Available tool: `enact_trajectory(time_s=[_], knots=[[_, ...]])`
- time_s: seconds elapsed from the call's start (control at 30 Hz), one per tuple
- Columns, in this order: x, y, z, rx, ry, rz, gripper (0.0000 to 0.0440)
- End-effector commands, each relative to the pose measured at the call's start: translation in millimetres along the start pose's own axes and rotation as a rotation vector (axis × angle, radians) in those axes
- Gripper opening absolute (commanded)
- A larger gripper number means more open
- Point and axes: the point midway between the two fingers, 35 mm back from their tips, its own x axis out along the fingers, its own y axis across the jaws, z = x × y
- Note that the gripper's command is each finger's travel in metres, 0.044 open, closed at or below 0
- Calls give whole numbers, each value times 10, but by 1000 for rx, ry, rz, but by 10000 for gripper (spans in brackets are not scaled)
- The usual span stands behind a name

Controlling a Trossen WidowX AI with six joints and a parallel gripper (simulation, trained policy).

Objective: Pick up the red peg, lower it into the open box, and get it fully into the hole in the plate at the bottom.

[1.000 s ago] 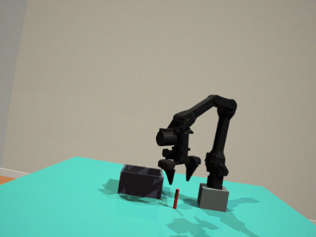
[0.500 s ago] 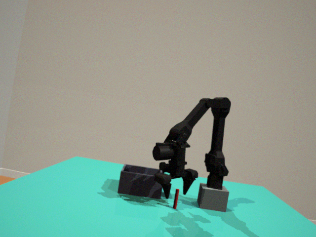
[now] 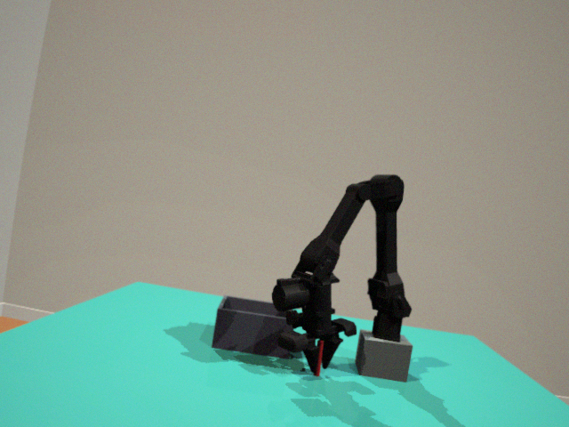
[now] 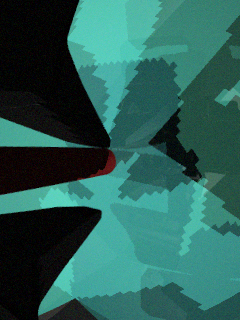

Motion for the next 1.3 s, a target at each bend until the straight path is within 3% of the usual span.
enact_trajectory(time_s=[0.0,0.13,0.77,1.27], knots=[[65,-44,-15,-5,9,-41,68],[62,-29,-17,-14,3,-58,0],[-676,205,223,-22,-101,19,0],[-1218,259,663,116,-173,63,0]])
